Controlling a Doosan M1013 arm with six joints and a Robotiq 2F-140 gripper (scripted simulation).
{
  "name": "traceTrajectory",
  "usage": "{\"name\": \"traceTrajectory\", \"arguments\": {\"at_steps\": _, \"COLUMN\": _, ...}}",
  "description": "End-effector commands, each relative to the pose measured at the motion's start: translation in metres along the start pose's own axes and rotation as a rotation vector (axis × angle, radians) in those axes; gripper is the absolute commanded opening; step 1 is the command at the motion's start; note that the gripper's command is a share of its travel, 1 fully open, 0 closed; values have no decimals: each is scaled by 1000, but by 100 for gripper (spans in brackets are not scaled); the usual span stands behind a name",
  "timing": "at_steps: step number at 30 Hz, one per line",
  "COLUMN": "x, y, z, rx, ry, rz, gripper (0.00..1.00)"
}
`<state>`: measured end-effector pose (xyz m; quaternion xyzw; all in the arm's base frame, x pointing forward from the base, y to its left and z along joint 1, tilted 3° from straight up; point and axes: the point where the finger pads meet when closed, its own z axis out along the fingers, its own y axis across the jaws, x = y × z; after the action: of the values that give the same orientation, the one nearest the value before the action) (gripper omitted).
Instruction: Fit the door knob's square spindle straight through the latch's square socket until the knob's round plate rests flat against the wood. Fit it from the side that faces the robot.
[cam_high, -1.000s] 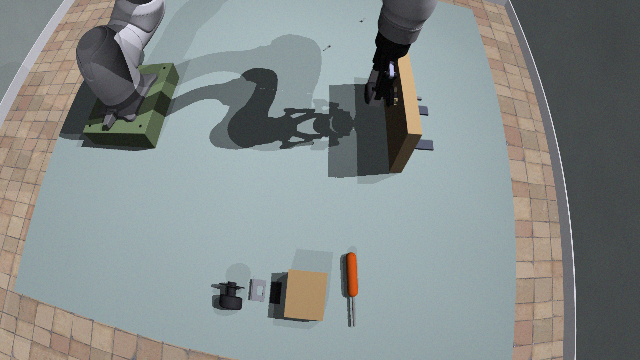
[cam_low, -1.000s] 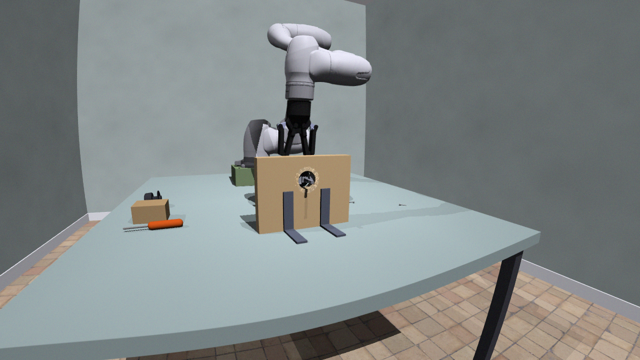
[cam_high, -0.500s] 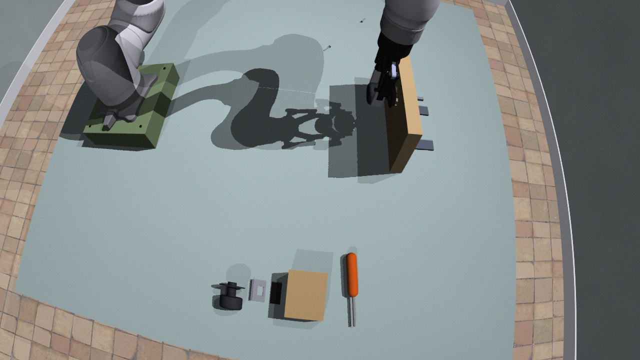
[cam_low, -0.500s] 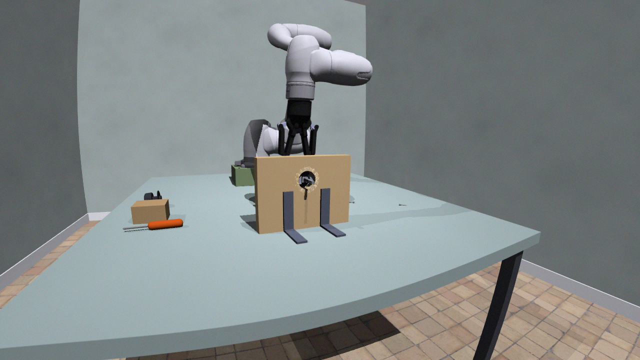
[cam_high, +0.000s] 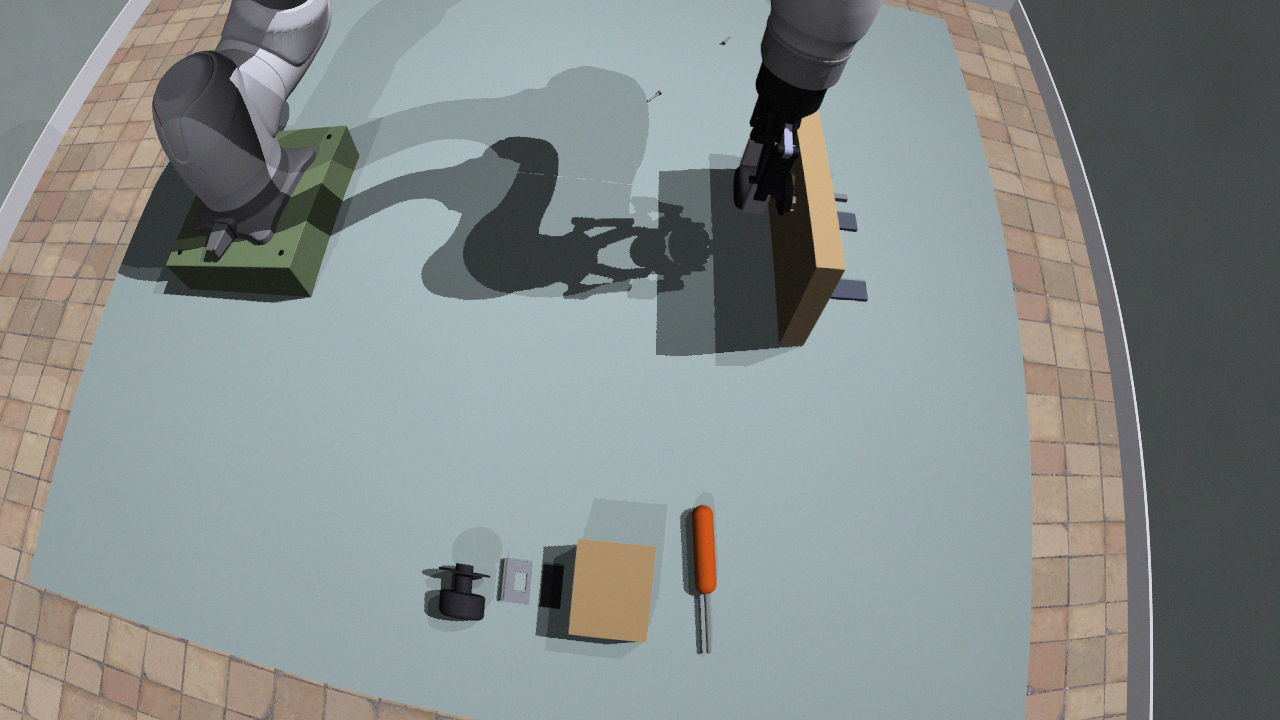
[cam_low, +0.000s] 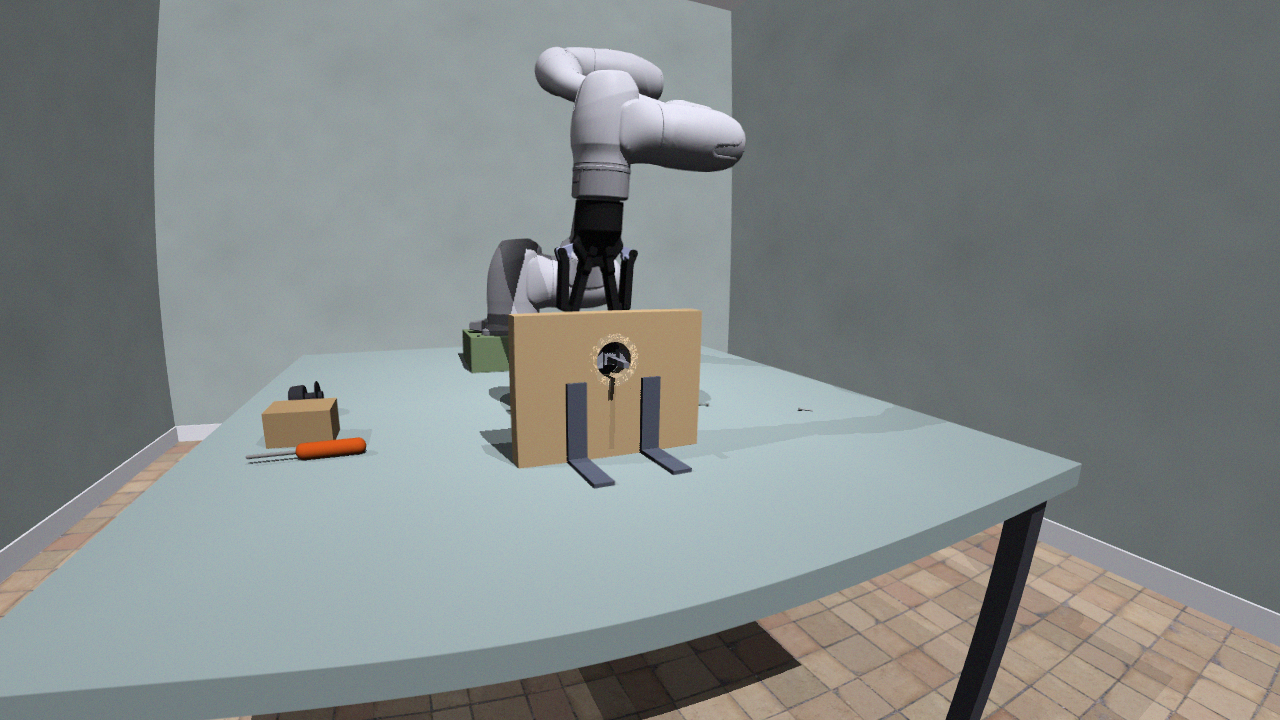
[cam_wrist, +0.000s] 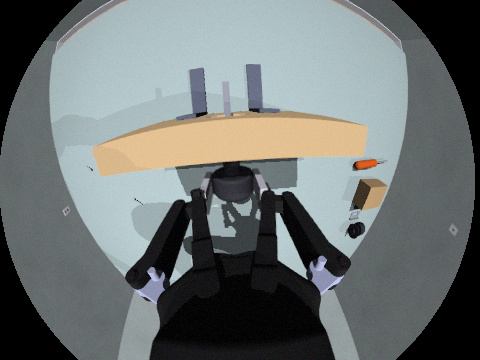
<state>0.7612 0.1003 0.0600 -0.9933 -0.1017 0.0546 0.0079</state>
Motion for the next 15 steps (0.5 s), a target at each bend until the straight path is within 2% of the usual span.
{"name": "traceTrajectory", "arguments": {"at_steps": 1, "x": 0, "y": 0, "z": 0, "rx": 0, "ry": 0, "rz": 0, "gripper": 42}}
{"name": "traceTrajectory", "arguments": {"at_steps": 15, "x": 5, "y": 0, "z": -1, "rx": 0, "ry": 0, "rz": 0, "gripper": 42}}
